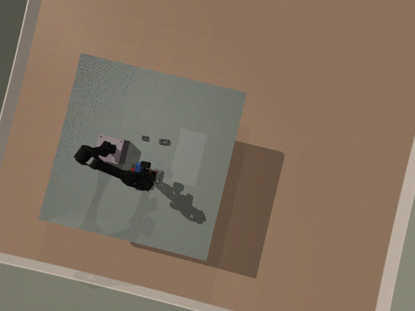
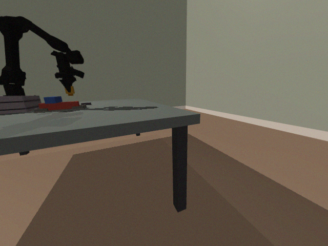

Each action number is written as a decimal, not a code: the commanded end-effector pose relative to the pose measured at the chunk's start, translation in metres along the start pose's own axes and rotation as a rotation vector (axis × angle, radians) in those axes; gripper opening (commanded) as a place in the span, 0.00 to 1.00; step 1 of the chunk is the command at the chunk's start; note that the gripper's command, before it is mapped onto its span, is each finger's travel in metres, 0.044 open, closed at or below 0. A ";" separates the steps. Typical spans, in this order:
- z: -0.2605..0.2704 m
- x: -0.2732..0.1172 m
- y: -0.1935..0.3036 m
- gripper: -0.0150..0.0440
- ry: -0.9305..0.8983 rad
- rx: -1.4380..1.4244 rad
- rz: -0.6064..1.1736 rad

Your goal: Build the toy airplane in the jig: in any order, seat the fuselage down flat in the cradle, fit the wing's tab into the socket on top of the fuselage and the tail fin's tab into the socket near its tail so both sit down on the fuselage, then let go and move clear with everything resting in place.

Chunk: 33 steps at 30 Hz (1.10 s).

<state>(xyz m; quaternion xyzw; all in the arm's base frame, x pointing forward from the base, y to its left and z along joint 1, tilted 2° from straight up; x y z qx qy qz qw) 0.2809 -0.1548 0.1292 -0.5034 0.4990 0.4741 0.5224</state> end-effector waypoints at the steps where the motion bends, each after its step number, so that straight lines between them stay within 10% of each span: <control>1: -0.002 0.001 -0.001 0.36 -0.004 -0.009 -0.004; 33: -0.002 0.021 -0.003 0.36 -0.004 -0.009 -0.004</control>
Point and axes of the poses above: the point midway between the two fingers, 35 mm back from their tips, its own x axis out along the fingers, its own z axis across the jaws, y = z × x, the point moved 7 cm from there along -x, back along the fingers, and after that the axes turned 2 degrees about -x, right-handed, at the moved point
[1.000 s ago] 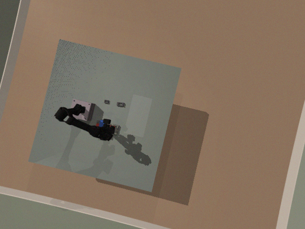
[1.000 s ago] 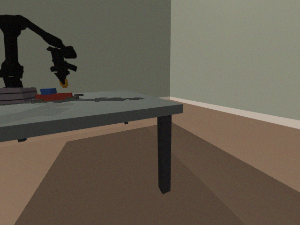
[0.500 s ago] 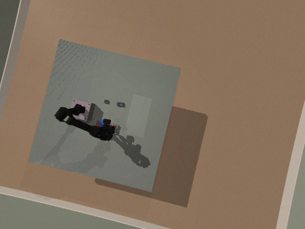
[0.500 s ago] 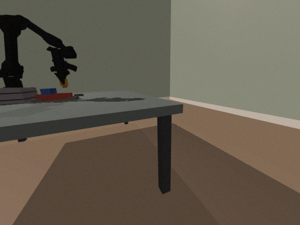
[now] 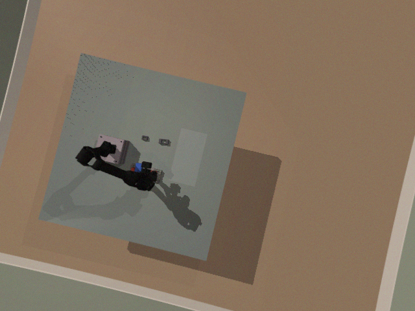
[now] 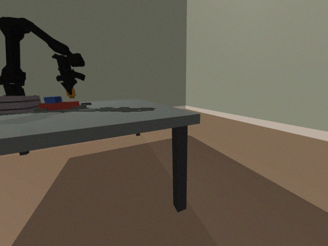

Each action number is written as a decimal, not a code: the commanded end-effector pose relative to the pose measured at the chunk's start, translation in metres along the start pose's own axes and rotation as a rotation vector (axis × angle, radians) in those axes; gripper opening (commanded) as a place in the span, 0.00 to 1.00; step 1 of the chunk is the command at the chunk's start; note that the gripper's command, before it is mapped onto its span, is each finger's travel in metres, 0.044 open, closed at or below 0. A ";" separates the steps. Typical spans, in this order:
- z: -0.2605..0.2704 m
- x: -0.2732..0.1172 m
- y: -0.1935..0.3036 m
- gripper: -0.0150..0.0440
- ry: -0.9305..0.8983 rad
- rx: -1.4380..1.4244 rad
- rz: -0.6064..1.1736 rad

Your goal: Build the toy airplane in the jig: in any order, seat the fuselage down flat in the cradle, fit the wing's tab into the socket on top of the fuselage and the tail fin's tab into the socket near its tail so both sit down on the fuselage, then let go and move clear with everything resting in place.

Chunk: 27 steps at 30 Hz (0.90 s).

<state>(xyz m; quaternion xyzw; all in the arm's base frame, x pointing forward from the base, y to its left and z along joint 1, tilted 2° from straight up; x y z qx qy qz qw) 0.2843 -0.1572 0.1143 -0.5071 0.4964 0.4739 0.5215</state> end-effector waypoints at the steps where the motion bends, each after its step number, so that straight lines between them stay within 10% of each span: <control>1: 0.000 0.008 0.000 0.36 -0.006 -0.001 0.002; 27: 0.001 0.024 0.001 0.30 -0.002 -0.002 0.003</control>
Point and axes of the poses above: the point midway between the two fingers, 35 mm back from their tips, its own x axis out along the fingers, its own z axis across the jaws, y = z × x, the point moved 7 cm from there along -x, back along the fingers, and after that the axes turned 2 degrees about -x, right-handed, at the moved point
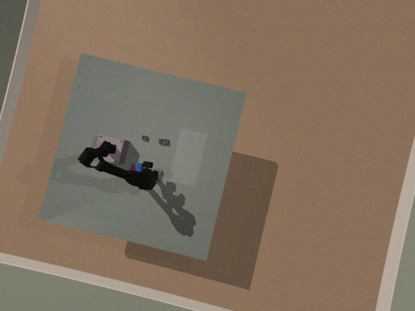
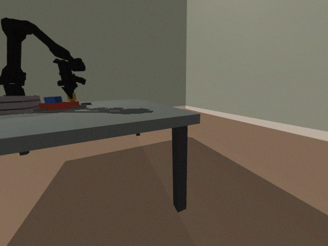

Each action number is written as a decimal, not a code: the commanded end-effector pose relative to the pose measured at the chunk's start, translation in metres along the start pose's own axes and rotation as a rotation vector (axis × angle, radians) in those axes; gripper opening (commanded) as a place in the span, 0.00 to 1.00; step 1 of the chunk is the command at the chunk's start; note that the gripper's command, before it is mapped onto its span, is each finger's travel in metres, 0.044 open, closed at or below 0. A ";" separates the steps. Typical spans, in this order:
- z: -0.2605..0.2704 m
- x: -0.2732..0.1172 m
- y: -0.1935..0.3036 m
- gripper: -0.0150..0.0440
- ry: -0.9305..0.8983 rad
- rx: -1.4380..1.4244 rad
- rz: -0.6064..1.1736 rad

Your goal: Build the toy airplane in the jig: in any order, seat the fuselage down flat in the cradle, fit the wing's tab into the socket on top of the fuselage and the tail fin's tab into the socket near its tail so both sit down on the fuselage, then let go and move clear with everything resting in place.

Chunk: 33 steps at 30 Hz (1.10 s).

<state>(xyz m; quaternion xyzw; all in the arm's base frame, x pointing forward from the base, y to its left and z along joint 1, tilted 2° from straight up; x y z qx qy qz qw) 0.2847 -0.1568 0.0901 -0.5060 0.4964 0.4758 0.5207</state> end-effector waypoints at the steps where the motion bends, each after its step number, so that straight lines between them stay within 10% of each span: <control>1: 0.000 0.000 0.000 0.34 0.000 0.000 0.000; 9: 0.000 0.000 0.000 0.69 0.000 0.000 0.000; 33: -0.004 -0.091 -0.004 0.69 -0.003 0.000 -0.003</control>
Point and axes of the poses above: the point midway between the two fingers, 35 mm back from their tips, its own x axis out along the fingers, its own z axis across the jaws, y = z × x, the point moved 7 cm from there along -x, back along the fingers, and after that the axes turned 2 degrees about -x, right-handed, at the moved point
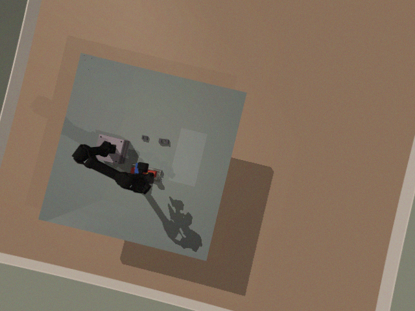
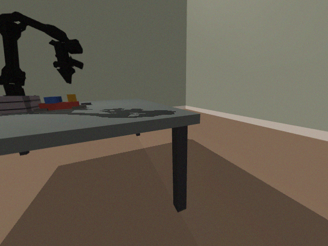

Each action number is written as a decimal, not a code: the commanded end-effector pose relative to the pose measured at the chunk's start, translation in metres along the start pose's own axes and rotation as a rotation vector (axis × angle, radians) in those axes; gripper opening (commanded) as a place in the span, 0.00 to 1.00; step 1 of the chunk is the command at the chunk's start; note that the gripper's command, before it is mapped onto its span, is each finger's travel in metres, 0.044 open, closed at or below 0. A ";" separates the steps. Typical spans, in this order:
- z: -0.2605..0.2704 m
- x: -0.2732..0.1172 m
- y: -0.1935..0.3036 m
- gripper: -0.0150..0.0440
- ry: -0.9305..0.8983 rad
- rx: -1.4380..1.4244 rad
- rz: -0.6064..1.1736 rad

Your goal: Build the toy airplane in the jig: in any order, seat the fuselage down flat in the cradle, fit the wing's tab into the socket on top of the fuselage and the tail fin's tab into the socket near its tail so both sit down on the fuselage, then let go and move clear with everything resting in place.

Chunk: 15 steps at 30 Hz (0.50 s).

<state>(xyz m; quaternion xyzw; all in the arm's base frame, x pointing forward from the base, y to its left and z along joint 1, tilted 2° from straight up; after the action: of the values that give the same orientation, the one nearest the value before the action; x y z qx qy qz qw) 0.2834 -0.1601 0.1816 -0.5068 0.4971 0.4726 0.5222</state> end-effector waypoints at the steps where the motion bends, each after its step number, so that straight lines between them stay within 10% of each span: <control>1: 0.000 0.000 -0.001 0.69 -0.006 -0.004 0.002; 15: -0.002 0.000 -0.001 0.69 -0.006 -0.004 0.002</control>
<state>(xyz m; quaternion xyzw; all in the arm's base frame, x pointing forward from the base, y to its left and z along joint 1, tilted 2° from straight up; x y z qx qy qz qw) 0.2838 -0.1619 0.1818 -0.5062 0.4973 0.4732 0.5221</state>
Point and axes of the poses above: the point midway between the two fingers, 35 mm back from their tips, its own x axis out along the fingers, its own z axis across the jaws, y = z × x, the point moved 7 cm from there along -x, back along the fingers, and after that the axes turned 2 degrees about -x, right-handed, at the moved point
